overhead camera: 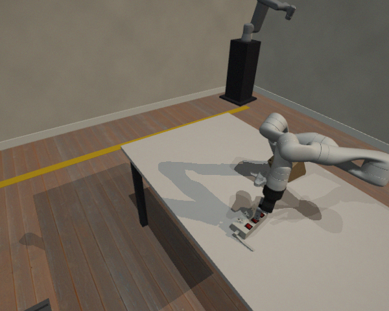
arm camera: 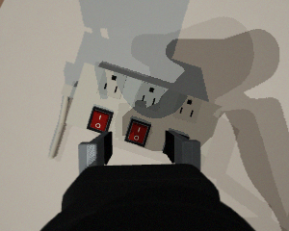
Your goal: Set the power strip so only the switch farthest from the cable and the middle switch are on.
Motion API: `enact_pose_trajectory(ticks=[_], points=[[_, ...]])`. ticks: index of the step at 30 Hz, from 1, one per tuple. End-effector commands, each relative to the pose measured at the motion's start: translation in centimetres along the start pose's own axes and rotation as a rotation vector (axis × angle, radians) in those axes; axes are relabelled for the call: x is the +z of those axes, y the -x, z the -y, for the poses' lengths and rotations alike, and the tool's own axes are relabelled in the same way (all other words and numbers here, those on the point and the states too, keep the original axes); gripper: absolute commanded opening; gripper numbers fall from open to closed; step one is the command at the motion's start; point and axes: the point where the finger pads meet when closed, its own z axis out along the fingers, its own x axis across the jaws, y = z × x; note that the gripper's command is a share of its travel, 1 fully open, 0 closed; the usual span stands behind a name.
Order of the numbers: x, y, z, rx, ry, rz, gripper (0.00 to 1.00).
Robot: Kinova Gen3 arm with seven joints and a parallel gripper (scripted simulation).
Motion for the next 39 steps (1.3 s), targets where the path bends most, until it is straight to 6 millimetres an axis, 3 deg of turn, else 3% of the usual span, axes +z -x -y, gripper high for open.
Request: enact_pose_trajectory(ticks=[1,16,23,25,33,39], points=[[0.0,0.0,0.0,0.000,0.001,0.001,1.00],[-0.4,0.2,-0.1,0.024,0.004,-0.001,1.00],[-3.2,1.1,-0.1,0.199,0.020,-0.019,1.00],[-3.2,1.1,-0.1,0.199,0.020,-0.019,1.00],[-7.3,1.8,0.5,0.440,0.023,-0.045,1.00],[-8.1,1.8,0.6,0.484,0.021,-0.050,1.00]])
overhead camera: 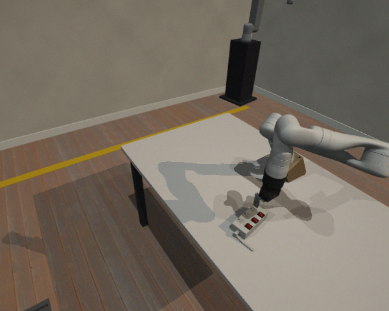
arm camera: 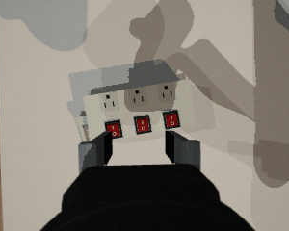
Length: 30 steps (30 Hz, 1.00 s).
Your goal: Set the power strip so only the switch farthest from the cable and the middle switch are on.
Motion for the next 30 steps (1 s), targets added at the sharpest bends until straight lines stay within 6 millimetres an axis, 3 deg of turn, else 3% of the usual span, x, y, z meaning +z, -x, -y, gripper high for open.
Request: enact_pose_trajectory(ticks=[1,20,30], points=[[-0.18,0.17,-0.02,0.004,0.005,0.000,1.00],[-0.09,0.14,0.02,0.023,0.005,0.000,1.00],[0.79,-0.15,0.32,0.206,0.005,-0.004,1.00]])
